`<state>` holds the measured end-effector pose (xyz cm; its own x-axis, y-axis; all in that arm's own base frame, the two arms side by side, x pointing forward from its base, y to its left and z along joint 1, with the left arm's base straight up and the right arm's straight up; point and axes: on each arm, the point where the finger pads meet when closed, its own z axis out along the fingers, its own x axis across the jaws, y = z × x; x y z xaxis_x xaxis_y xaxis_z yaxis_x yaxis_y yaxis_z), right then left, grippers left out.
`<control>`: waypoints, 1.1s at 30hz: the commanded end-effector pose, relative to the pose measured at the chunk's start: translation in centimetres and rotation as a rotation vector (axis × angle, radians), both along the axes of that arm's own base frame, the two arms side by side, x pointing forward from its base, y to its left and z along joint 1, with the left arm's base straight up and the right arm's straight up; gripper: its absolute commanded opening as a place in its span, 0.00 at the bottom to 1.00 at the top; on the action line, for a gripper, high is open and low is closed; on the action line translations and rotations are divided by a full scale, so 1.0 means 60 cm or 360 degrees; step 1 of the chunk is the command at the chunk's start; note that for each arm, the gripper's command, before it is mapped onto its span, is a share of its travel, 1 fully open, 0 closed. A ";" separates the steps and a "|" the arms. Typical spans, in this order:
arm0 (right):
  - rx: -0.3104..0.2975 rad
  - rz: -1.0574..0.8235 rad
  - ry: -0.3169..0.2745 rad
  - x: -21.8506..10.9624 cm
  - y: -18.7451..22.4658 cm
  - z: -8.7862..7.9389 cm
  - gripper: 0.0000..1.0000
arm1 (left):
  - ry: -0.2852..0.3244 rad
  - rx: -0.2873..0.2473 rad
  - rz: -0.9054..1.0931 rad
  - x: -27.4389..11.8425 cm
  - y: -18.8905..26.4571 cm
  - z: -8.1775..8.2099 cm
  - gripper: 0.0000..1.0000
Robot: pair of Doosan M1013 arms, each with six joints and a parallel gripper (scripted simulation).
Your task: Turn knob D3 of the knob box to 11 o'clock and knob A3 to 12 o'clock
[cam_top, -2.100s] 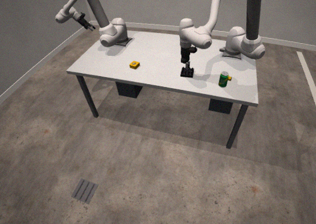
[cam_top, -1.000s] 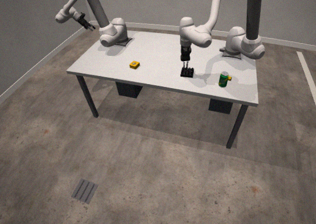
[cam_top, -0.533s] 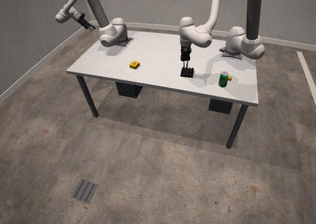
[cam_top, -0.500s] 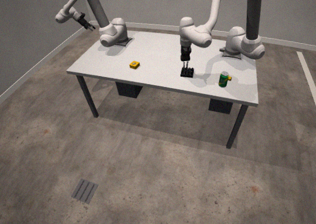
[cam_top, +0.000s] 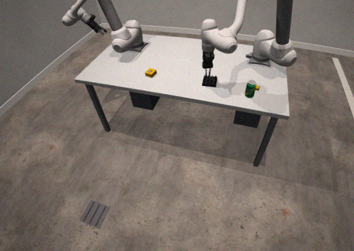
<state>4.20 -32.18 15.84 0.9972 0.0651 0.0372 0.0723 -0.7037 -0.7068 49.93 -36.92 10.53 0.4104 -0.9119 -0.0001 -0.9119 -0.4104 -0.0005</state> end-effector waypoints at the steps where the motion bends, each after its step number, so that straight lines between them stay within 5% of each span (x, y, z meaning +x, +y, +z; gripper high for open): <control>1: -0.0002 0.0000 -0.0001 0.000 0.000 0.001 1.00 | -0.0002 -0.0001 0.0000 0.001 0.000 0.001 0.46; 33: -0.0002 0.0000 -0.0001 0.000 0.000 0.001 1.00 | -0.0001 -0.0001 -0.0016 0.002 0.001 -0.040 0.46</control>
<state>4.20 -32.18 15.84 0.9972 0.0651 0.0372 0.0723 -0.7037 -0.7068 49.98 -36.86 8.28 0.4013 -0.9160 0.0000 -0.9160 -0.4013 0.0003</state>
